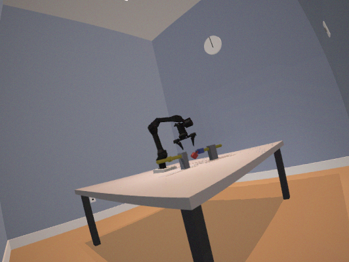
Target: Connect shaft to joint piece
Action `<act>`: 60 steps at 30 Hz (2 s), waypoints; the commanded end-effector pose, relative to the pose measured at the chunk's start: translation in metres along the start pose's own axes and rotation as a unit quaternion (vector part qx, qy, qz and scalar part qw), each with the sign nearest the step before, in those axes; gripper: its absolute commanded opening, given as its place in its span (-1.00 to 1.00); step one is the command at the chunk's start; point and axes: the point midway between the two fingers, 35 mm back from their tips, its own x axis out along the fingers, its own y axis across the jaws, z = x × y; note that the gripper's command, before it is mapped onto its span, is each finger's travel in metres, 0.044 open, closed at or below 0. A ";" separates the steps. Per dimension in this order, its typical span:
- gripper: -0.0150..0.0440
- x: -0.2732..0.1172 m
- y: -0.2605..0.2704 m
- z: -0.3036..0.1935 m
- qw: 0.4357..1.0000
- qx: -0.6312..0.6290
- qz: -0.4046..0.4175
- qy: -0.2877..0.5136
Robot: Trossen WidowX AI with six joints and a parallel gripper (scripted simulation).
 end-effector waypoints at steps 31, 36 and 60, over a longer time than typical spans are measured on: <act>1.00 0.009 -0.005 0.002 0.891 0.450 0.030 0.054; 1.00 0.019 -0.005 0.004 0.891 0.450 0.030 0.054; 1.00 0.089 -0.006 0.003 0.891 0.450 0.030 0.055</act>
